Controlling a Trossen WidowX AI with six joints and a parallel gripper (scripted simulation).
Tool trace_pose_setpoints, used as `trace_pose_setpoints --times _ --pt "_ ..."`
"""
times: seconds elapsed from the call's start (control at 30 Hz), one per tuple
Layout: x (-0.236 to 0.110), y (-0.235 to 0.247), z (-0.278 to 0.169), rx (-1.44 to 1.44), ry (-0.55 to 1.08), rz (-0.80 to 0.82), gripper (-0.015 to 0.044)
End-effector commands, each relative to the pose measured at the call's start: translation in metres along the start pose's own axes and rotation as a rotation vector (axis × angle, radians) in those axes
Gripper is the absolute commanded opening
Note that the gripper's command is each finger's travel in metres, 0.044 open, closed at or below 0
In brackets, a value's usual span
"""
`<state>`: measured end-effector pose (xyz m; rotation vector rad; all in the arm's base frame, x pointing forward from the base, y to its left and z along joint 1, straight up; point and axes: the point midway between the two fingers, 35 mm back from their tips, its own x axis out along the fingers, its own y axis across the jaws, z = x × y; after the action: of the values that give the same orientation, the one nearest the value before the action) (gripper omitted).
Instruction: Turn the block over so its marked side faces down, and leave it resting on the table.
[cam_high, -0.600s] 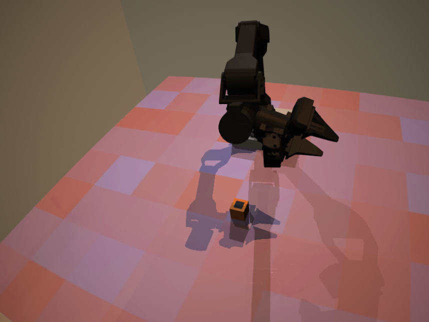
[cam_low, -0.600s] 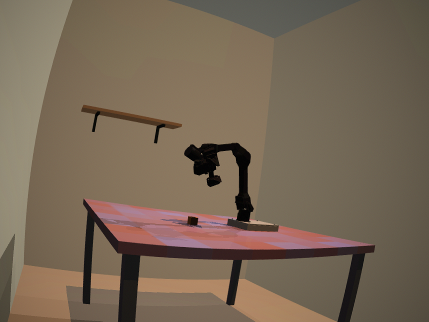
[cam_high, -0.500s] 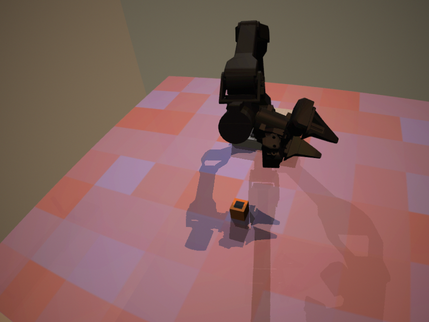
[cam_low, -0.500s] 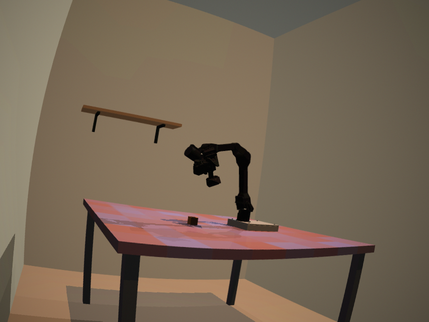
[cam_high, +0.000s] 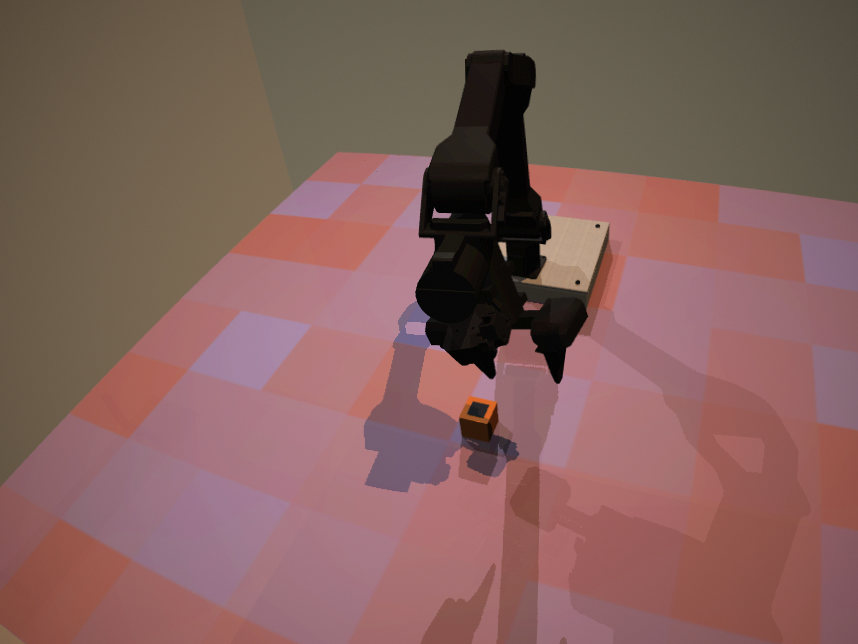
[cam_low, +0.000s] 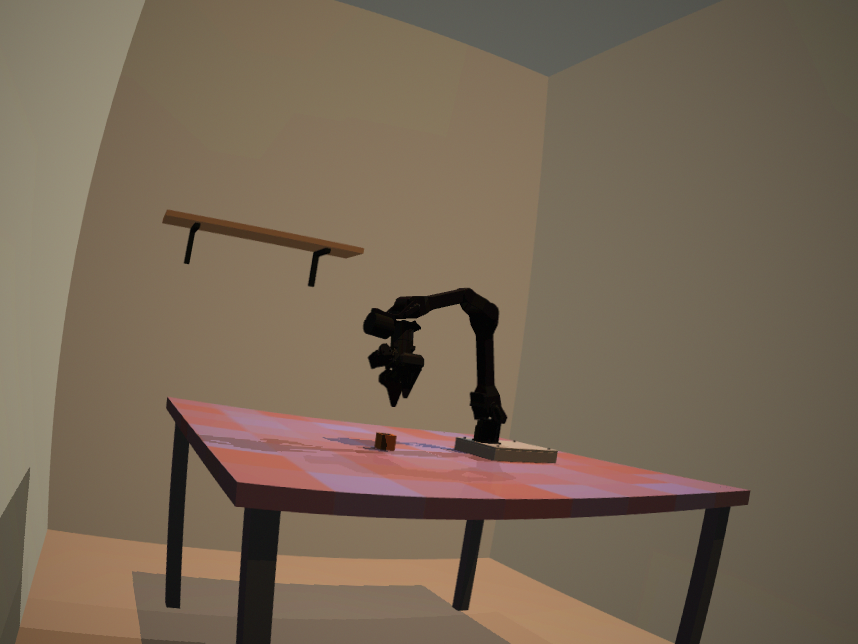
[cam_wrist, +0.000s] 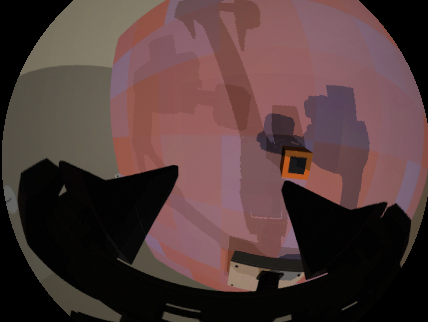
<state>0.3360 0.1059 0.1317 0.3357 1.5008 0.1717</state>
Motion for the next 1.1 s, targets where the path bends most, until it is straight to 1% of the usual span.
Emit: trace_pose_setpoints --times 0.0,0.33,0.4,0.5,0.67,0.8,1.07 --pt "0.002 -0.062 -0.006 -0.145 0.035 -0.324 0.0440" --pt "0.002 -0.063 -0.002 -0.145 0.035 -0.325 0.0440" --pt "0.009 -0.066 -0.002 -0.145 0.035 -0.325 0.0440" --pt "0.033 -0.074 -0.002 -0.145 0.035 -0.325 0.0440" --pt "0.035 -0.075 -0.002 -0.145 0.035 -0.325 0.0440" --pt "0.049 -0.079 0.000 -0.145 0.035 -0.325 0.0440" --pt "0.053 -0.081 0.000 -0.144 0.034 -0.325 0.0440"
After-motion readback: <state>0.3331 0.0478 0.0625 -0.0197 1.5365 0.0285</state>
